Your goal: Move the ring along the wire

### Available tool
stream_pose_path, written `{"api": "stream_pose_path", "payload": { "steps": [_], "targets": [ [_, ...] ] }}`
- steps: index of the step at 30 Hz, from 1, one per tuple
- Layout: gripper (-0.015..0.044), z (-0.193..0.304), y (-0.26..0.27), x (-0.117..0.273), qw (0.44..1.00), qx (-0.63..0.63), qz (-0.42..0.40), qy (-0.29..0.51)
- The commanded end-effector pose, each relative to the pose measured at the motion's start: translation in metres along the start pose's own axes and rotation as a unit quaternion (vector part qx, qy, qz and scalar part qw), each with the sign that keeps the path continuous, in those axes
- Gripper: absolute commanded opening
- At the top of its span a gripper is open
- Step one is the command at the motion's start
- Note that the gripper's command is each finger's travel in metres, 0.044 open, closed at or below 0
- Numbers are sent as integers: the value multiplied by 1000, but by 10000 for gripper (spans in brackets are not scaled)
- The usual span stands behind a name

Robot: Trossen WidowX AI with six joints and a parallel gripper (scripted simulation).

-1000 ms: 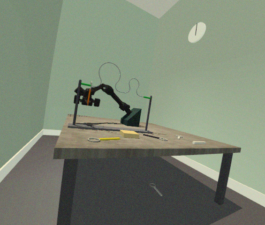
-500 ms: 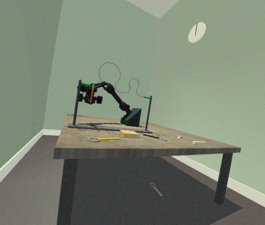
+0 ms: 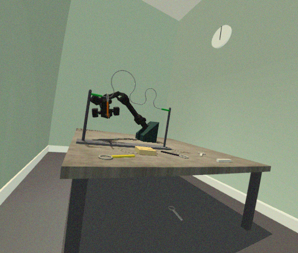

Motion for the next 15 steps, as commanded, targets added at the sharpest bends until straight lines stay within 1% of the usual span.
{"api": "stream_pose_path", "payload": {
  "steps": [1,15],
  "targets": [
    [-150,-1,9,0,999,-30,-19,-5],
    [-150,-13,41,3,982,-164,-93,-23]
  ]
}}
Point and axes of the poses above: the point midway between the two fingers, 35 mm back from their tips, its own x axis back along the fingers, its own y axis across the jaws, z = x × y, the point moved 9 cm from there along x, back along the fingers, and after that the axes turned 12 degrees about x, right-handed, at the moved point
